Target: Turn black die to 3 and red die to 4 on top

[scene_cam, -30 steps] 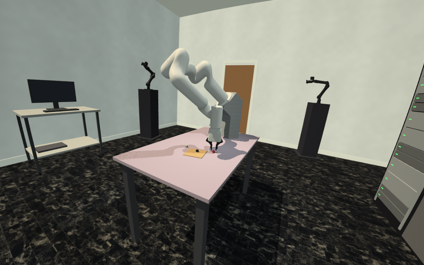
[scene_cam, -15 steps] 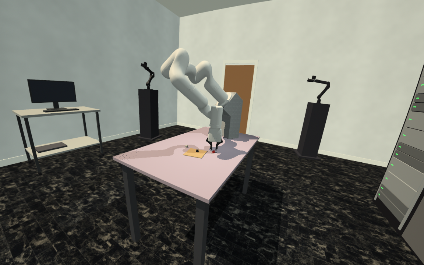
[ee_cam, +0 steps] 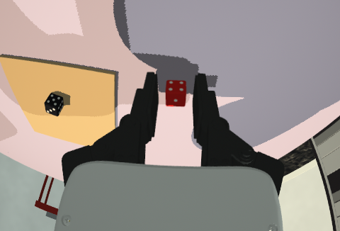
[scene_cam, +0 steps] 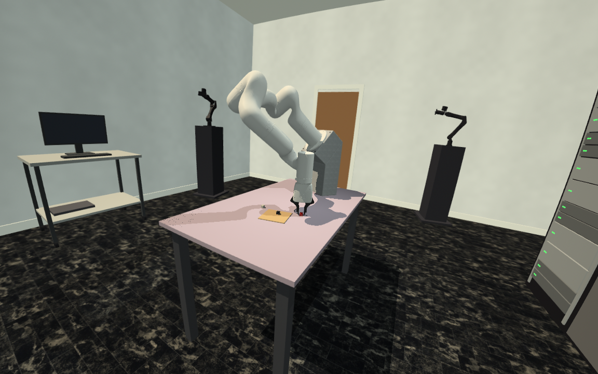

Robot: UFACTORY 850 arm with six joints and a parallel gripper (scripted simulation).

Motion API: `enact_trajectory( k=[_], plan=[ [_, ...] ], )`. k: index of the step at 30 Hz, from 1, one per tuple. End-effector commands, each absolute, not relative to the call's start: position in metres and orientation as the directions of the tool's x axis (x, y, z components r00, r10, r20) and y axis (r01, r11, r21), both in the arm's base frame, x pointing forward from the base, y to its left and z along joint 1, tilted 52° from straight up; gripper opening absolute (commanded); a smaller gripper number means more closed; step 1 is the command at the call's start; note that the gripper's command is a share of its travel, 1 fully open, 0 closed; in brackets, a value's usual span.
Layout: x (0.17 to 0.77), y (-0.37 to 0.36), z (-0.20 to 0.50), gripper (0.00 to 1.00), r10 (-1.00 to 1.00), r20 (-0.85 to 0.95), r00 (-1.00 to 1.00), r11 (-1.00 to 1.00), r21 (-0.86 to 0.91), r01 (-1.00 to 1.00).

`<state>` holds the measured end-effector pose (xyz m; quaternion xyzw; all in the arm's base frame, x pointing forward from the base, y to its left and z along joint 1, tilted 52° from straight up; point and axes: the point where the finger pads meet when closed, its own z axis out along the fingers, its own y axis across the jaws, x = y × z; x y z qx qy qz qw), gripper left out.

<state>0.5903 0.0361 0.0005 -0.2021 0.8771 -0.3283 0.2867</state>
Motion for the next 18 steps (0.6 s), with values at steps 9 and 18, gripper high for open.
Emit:
enact_trajectory(
  k=[9,18],
  plan=[
    [0.5945,0.0335,-0.0033,0.31,-0.543,-0.37,-0.754,0.703,-0.692,-0.166],
    [0.5945,0.0335,-0.0033,0.31,-0.543,-0.37,-0.754,0.703,-0.692,-0.166]
  ],
)
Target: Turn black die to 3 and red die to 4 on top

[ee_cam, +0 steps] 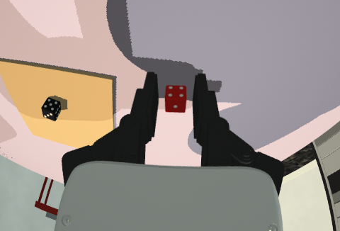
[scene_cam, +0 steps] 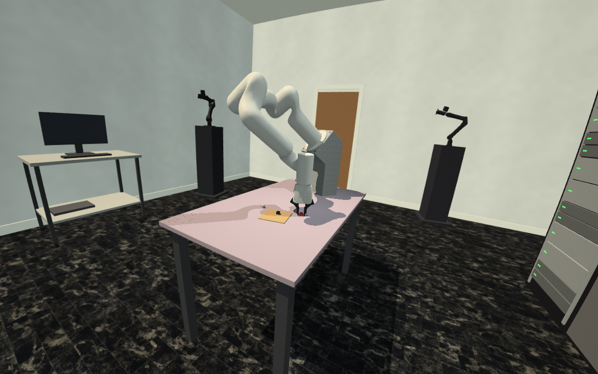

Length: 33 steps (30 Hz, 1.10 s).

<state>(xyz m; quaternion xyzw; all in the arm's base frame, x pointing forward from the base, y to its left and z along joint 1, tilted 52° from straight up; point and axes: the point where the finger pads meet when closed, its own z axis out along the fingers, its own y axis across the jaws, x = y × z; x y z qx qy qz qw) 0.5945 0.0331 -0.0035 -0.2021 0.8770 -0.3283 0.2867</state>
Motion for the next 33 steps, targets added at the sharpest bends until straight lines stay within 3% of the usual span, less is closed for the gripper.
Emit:
enact_trajectory(
  k=[1,27,28,33],
  plan=[
    [0.5945,0.0335,-0.0033,0.31,-0.543,-0.37,-0.754,0.703,-0.692,-0.166],
    [0.5945,0.0335,-0.0033,0.31,-0.543,-0.37,-0.754,0.703,-0.692,-0.166],
    [0.5945,0.0335,-0.0033,0.11,-0.543,-0.37,-0.754,0.703,-0.692,-0.166],
    [0.5945,0.0335,-0.0033,0.11,-0.543,-0.37,-0.754,0.703,-0.692,-0.166]
  ],
)
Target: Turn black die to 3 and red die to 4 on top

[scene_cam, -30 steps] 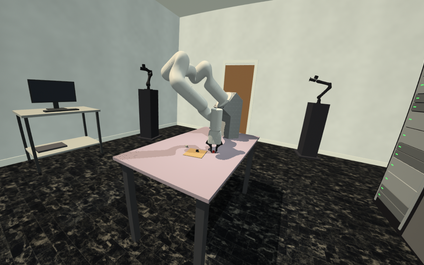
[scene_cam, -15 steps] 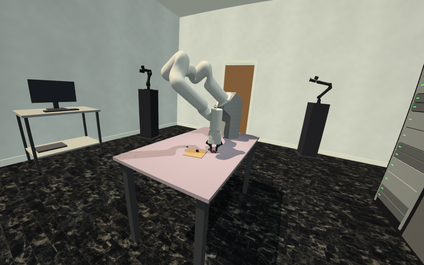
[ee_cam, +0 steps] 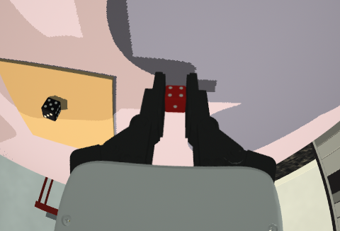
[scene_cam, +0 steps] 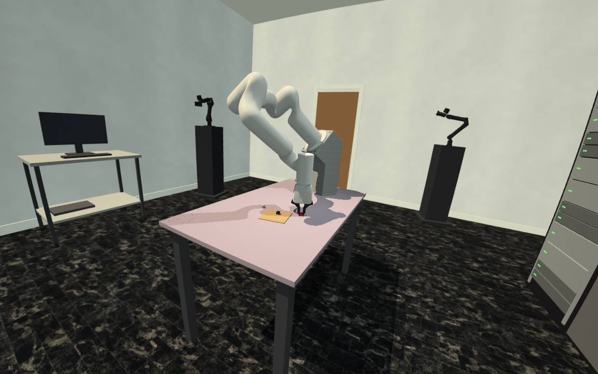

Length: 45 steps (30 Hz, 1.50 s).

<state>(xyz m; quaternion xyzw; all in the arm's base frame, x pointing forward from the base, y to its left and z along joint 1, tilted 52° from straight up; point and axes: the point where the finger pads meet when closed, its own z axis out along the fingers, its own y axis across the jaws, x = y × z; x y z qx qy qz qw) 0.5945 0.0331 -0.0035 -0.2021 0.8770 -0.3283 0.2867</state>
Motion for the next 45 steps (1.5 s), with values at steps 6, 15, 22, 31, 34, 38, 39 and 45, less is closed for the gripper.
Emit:
enact_trajectory(
  k=[6,15,22,31,34,38,39,45],
  plan=[
    [0.595,0.034,-0.003,0.11,-0.543,-0.37,-0.754,0.703,-0.692,-0.166],
    [0.595,0.034,-0.003,0.11,-0.543,-0.37,-0.754,0.703,-0.692,-0.166],
    [0.595,0.034,-0.003,0.11,-0.543,-0.37,-0.754,0.703,-0.692,-0.166],
    [0.594,0.034,-0.002,0.11,-0.543,-0.37,-0.754,0.703,-0.692,-0.166],
    [0.588,0.038,0.003,0.11,-0.543,-0.37,-0.754,0.703,-0.692,-0.166],
    [0.572,0.049,0.018,0.11,-0.543,-0.37,-0.754,0.703,-0.692,-0.166],
    [0.568,0.053,0.023,0.11,-0.543,-0.37,-0.754,0.703,-0.692,-0.166],
    [0.548,0.067,0.042,0.11,-0.543,-0.37,-0.754,0.703,-0.692,-0.166]
  ],
)
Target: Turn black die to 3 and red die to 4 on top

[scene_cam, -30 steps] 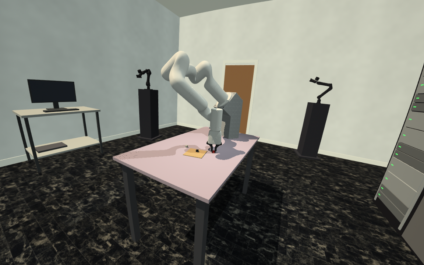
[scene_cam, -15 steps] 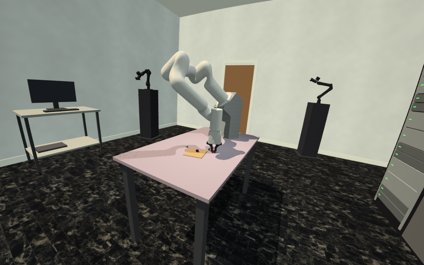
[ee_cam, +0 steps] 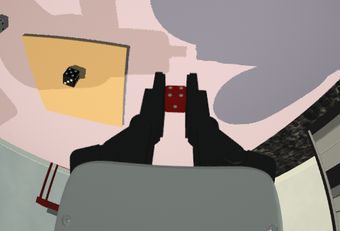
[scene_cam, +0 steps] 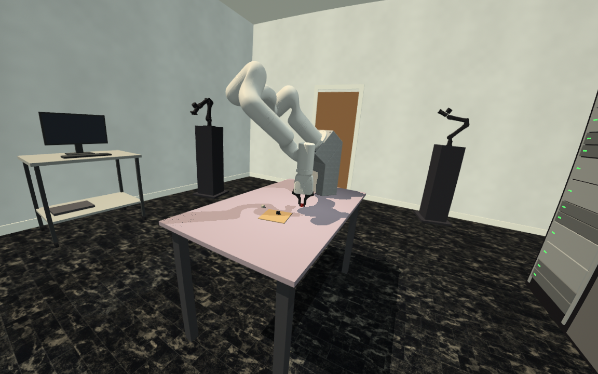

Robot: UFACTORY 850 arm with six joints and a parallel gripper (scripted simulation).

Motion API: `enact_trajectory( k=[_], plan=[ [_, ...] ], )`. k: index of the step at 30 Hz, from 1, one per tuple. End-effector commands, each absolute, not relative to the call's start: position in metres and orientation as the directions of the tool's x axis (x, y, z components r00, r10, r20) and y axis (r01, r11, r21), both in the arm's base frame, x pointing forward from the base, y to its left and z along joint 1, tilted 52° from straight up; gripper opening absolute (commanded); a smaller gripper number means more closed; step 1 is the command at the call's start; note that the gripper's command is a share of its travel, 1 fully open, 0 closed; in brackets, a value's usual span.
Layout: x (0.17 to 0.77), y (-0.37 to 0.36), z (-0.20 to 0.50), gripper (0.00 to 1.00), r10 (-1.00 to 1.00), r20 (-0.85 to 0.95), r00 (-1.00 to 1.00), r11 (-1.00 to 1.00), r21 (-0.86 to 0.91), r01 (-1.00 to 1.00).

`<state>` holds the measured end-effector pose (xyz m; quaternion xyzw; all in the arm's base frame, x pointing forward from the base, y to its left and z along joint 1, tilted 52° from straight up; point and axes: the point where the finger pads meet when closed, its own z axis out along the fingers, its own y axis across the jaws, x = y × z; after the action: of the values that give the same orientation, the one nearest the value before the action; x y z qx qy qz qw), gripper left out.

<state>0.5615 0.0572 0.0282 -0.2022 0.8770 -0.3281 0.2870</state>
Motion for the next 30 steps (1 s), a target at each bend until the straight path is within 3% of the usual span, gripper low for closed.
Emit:
enact_trajectory(
  k=[1,22,30],
  plan=[
    [0.544,0.07,0.046,0.11,-0.543,-0.37,-0.754,0.703,-0.692,-0.166],
    [0.531,0.08,0.059,0.11,-0.549,-0.364,-0.752,0.698,-0.695,-0.173],
    [0.535,0.081,0.06,0.11,-0.628,-0.279,-0.727,0.628,-0.734,-0.26]
  ],
)
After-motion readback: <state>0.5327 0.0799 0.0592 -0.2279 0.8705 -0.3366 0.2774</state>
